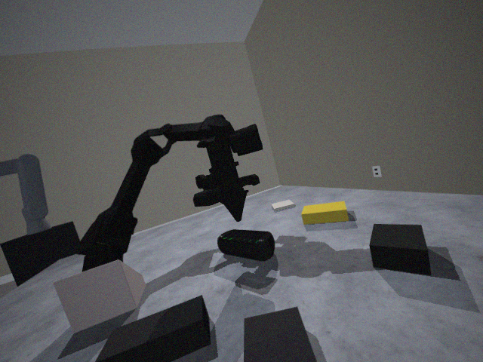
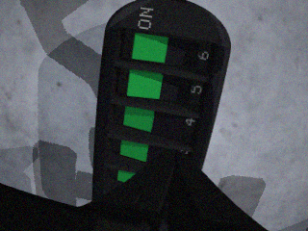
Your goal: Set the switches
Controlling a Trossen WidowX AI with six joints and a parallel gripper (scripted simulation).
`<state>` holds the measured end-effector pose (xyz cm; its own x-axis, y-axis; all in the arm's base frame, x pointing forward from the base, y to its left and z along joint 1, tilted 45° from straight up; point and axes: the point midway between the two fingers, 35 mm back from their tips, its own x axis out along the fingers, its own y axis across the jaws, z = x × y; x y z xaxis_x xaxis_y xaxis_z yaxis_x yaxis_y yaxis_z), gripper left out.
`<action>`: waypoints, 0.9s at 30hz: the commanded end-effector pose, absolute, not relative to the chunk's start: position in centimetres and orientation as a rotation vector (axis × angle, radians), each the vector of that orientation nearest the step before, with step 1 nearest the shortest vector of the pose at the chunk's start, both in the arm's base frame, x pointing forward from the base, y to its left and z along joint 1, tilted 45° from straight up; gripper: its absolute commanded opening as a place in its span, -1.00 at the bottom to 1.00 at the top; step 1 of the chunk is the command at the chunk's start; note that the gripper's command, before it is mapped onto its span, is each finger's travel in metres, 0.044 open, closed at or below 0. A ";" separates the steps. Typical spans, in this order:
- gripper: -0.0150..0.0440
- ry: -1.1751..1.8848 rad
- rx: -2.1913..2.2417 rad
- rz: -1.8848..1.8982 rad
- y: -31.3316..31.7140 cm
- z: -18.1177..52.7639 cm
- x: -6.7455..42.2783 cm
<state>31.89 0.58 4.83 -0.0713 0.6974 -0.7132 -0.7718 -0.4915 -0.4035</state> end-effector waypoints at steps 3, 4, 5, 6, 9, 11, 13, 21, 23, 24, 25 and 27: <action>-0.49 0.107 -1.110 1.767 1.1 4.2 31.8; -0.49 0.107 -1.110 1.766 1.2 4.1 31.8; -0.49 0.107 -1.110 1.766 1.3 4.0 31.8; -0.49 0.107 -1.110 1.766 1.4 3.9 31.8; -0.49 0.106 -1.110 1.766 1.8 3.5 31.8; -0.49 0.106 -1.110 1.766 2.0 3.3 31.8; -0.49 0.106 -1.110 1.766 2.2 3.1 31.7; -0.49 0.105 -1.109 1.766 3.0 2.3 31.6; -0.49 0.105 -1.109 1.766 3.1 2.2 31.6; -0.49 0.105 -1.109 1.766 3.2 2.1 31.6; -0.49 0.105 -1.109 1.766 3.3 2.0 31.5; -0.49 0.105 -1.109 1.766 3.5 1.8 31.5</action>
